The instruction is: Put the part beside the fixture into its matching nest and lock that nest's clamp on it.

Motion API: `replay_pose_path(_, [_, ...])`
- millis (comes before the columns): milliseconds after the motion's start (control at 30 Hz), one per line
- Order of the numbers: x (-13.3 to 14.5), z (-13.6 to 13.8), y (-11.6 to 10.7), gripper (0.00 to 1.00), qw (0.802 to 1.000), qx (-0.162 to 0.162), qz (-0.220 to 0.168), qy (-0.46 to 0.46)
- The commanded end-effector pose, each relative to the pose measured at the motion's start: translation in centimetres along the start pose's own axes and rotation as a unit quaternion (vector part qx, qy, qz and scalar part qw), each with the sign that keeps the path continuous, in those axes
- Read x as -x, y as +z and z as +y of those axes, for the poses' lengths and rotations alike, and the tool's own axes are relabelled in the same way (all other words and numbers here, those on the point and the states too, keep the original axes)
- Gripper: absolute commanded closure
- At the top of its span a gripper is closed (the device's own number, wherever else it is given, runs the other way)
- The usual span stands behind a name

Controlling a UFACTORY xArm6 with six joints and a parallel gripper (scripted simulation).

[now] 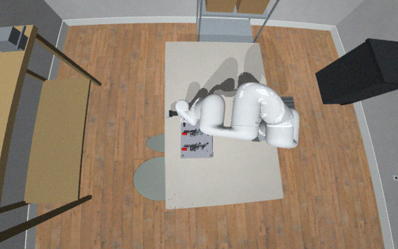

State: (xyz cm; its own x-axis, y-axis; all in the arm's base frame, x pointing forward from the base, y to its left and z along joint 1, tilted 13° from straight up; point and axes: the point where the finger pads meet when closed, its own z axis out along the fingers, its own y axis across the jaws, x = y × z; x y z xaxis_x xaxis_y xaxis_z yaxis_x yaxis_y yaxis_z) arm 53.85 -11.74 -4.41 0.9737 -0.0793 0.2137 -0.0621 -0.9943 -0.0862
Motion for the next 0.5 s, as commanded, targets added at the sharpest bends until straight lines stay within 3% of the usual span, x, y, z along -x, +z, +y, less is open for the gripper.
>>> replay_pose_path(0, [-0.2,0.0,-0.7,0.53,1.0,0.0,0.002,0.0])
replay_pose_path(467, [-0.1,0.0,-5.1,0.53,1.0,0.0,0.002,0.0])
